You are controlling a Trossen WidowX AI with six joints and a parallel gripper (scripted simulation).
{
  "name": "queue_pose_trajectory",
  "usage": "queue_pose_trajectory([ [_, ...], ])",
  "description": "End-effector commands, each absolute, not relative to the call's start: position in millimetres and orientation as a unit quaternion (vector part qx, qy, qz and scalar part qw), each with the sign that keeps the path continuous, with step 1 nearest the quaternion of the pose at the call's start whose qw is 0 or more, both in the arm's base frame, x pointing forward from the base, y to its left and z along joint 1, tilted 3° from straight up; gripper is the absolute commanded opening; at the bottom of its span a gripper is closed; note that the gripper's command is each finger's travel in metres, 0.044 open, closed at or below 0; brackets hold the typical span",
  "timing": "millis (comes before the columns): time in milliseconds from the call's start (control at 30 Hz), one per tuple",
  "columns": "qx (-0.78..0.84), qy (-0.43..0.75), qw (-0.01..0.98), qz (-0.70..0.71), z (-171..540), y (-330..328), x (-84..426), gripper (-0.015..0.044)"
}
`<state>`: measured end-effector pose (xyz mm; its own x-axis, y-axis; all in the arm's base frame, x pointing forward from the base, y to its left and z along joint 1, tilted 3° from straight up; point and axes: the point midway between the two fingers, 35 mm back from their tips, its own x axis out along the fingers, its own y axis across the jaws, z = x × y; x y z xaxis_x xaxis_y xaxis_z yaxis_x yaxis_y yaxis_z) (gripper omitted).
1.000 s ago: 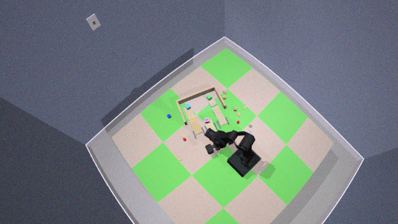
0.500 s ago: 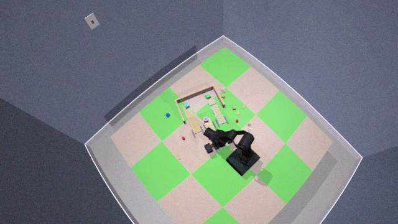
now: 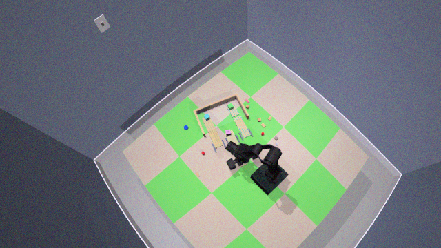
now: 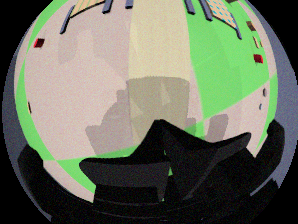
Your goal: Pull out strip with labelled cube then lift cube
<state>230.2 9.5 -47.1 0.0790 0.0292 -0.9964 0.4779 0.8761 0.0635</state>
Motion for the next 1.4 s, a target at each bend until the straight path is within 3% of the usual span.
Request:
queue_pose_trajectory([
  [0,0.192,0.666,0.703,-0.158,-28.0,8.4,230.6,0.0],
  [233,0.192,0.672,0.697,-0.158,-6.1,7.4,229.3,0.0],
  [400,0.271,0.649,0.671,-0.234,-6.6,-4.9,249.3,0.0131],
  [800,0.274,0.647,0.671,-0.238,0.1,-27.0,284.2,0.044],
  [1367,0.274,0.645,0.672,-0.239,10.3,-58.7,336.0,0.044],
])
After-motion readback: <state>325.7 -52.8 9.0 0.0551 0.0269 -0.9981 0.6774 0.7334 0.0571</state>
